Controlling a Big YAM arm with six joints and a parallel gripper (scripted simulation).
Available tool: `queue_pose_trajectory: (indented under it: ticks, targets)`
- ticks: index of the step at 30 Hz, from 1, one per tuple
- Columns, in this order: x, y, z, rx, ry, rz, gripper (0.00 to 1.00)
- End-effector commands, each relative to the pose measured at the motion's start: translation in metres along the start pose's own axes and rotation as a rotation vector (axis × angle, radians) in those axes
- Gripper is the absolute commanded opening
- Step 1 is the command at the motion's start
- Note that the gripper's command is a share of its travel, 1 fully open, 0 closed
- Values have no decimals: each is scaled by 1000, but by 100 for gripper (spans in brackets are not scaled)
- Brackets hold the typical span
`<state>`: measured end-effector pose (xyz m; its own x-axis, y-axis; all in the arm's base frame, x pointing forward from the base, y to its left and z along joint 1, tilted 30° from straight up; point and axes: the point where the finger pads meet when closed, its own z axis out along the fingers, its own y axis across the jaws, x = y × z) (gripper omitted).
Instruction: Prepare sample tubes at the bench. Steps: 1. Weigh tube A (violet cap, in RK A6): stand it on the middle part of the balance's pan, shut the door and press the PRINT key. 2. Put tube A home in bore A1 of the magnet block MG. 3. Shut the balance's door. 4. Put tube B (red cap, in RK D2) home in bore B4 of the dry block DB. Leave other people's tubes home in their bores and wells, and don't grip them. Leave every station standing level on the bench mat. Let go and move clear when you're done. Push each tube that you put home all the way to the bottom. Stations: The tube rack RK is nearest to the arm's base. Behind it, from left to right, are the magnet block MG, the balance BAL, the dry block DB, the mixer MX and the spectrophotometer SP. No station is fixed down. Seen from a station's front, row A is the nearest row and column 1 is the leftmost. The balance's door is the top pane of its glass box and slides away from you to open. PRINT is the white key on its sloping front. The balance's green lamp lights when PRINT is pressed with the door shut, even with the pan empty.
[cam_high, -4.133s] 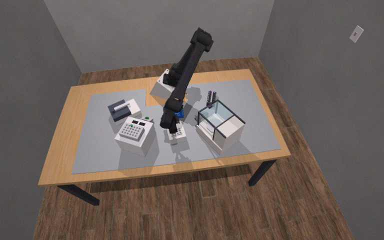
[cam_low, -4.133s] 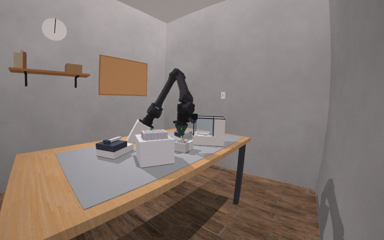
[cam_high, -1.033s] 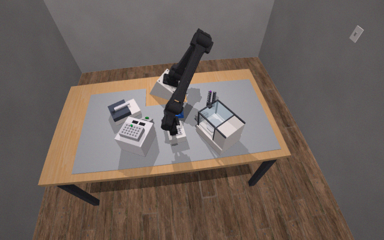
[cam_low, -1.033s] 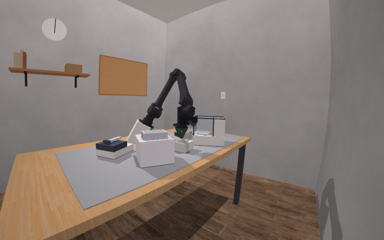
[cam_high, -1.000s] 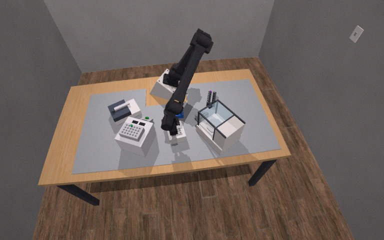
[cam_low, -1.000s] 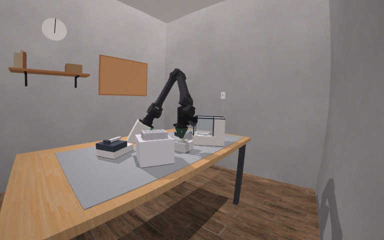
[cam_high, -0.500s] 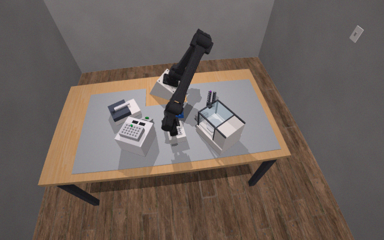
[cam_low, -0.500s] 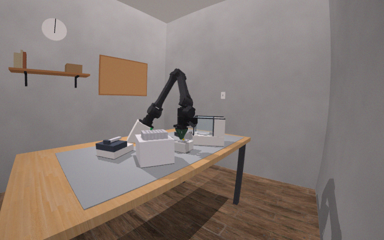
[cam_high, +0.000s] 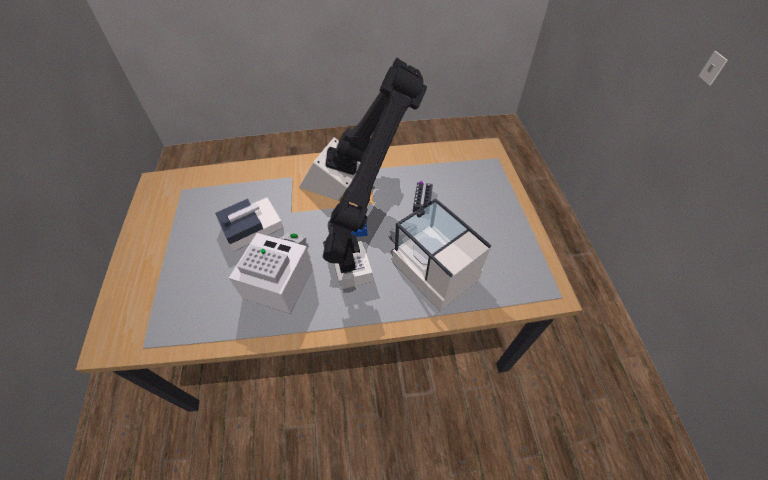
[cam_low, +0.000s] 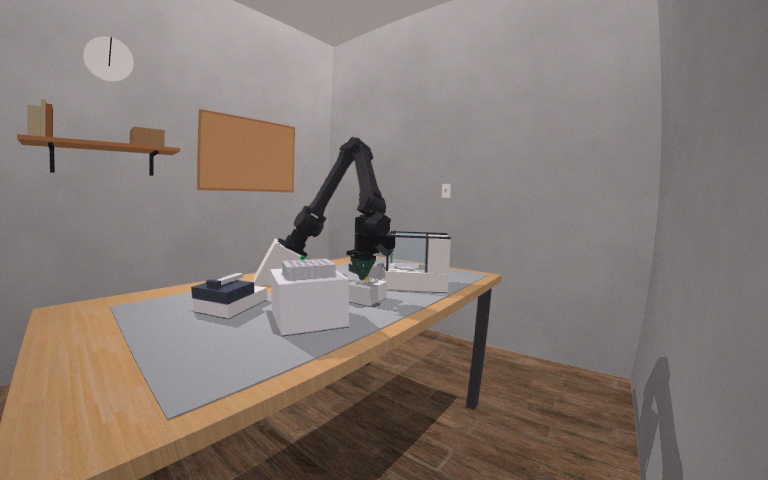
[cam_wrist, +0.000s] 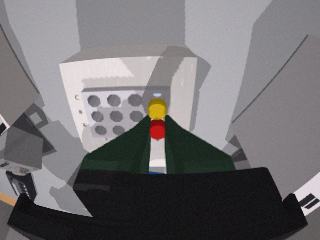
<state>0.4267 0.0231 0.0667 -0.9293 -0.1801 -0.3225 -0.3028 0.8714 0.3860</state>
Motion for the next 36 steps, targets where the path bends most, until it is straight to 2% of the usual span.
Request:
queue_pose_trajectory:
  ticks: [1, 26, 27, 30, 36]
  targets:
    - [-4, 1, 7, -2, -2, -4, 9]
    - [-2, 3, 7, -2, -1, -5, 9]
    - [-5, 2, 2, 2, -12, -10, 9]
    - [0, 3, 10, -4, 6, 0, 9]
    - [-5, 2, 9, -2, -3, -7, 9]
